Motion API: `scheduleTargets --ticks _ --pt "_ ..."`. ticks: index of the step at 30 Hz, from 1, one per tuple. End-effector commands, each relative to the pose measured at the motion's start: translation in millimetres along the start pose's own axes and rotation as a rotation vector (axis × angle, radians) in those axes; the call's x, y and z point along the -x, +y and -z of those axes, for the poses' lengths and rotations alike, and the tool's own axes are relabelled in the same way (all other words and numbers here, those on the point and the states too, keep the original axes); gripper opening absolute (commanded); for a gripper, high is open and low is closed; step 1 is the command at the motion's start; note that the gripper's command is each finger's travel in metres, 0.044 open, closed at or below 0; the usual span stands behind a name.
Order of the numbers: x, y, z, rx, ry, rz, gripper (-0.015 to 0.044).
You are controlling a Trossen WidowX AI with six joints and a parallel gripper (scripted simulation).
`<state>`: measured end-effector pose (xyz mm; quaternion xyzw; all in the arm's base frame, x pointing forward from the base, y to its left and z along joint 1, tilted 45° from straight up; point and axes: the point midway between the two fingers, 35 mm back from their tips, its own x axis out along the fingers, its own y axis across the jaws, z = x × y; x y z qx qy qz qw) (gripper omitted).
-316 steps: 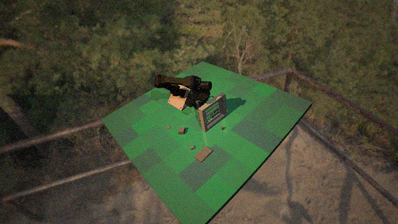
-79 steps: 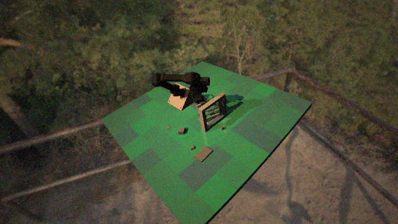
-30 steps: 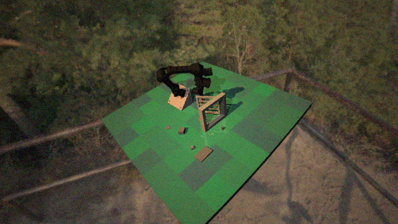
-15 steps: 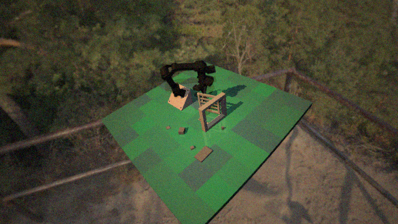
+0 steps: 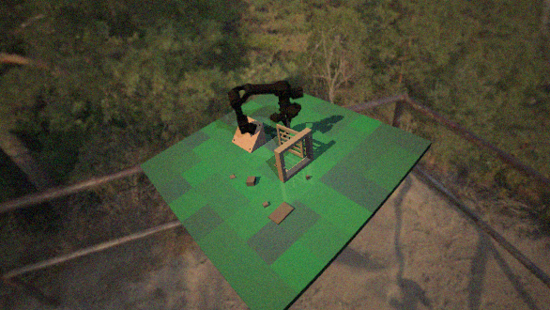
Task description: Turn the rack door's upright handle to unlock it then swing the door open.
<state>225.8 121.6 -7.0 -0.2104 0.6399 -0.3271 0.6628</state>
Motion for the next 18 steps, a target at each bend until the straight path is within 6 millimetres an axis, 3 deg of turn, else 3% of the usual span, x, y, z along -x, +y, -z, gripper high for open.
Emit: scheduleTargets --ticks 1,18 --pt "-0.1 11.8 -2.8 -0.087 0.002 -0.003 0.0017" --pt "-0.1 15.8 -3.5 -0.112 0.002 -0.003 0.0017"
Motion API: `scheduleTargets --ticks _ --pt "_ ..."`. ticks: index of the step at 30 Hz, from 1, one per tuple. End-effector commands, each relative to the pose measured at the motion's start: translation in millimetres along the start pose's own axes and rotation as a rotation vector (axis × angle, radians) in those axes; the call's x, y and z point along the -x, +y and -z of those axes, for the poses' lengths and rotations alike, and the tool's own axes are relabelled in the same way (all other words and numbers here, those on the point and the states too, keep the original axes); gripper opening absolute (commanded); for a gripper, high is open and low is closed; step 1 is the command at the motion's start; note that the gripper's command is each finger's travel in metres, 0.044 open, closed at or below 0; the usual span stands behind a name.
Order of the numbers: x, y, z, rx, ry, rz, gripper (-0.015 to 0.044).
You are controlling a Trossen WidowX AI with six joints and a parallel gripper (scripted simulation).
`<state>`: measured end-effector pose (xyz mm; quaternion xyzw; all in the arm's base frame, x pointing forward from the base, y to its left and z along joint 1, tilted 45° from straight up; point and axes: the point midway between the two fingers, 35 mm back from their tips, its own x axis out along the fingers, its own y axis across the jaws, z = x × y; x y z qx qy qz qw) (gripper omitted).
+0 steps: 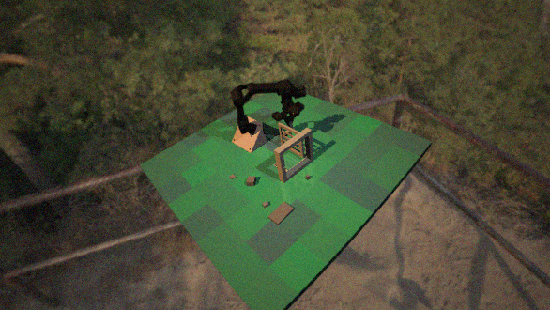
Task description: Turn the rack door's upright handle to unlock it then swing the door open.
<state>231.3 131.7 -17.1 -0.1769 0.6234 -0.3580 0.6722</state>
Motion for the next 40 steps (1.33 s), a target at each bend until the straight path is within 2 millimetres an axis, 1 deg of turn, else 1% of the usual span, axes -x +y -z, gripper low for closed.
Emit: scheduleTargets --ticks 1,10,11,40 --pt "-0.2 0.8 -0.3 -0.013 0.001 -0.002 0.0043" --pt "-0.2 0.8 -0.3 -0.013 0.001 -0.002 0.0279" --pt "-0.2 0.8 -0.3 -0.013 0.001 -0.002 0.0288" --pt "34.8 2.5 -1.6 -0.011 0.002 -0.003 0.0288"
